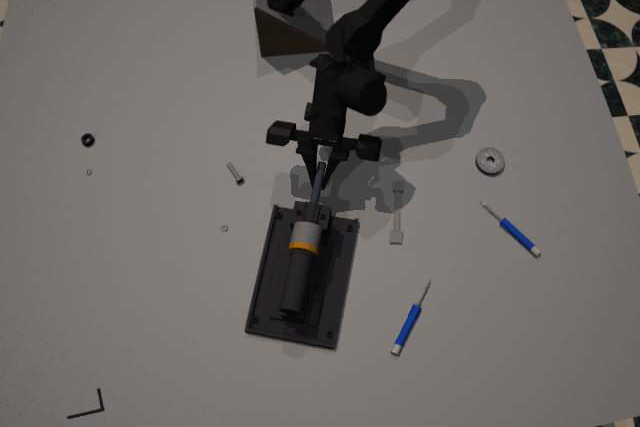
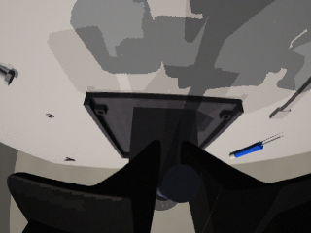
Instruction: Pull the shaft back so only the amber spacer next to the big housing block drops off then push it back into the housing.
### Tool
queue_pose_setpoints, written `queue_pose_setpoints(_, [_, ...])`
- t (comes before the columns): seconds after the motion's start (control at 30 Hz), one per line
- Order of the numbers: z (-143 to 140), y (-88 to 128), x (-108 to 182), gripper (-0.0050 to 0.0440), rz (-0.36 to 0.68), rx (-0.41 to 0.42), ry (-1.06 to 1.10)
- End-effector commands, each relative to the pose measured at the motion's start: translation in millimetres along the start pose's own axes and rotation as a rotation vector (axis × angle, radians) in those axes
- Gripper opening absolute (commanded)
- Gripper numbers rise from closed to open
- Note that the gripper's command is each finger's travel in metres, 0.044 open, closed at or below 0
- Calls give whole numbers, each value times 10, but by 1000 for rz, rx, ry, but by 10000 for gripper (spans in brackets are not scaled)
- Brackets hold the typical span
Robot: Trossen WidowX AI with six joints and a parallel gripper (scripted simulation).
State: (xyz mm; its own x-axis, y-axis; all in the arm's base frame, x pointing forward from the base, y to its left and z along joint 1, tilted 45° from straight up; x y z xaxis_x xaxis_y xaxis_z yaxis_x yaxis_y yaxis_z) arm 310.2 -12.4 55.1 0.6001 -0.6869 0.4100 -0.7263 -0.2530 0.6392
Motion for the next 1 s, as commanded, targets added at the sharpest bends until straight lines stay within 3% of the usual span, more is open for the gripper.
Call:
queue_pose_setpoints(0.0, [-2,8,-5,0,0,1,-3])
queue_pose_setpoints(0.97, [-4,30,-27,0,0,1,-3])
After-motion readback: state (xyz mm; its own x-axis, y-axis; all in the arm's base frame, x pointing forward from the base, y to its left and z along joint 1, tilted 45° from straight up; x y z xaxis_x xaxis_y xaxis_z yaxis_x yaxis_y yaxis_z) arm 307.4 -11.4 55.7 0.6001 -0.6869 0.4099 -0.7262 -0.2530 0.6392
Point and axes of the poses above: the point midway between the two fingers, 35 mm back from their tips, its own y axis back along the fingers, its own z axis across the jaws, x = y × z, the point moved 7 cm from there along y, back along the fingers, and after that the axes turned 4 degrees about y, right-handed, at the moved point
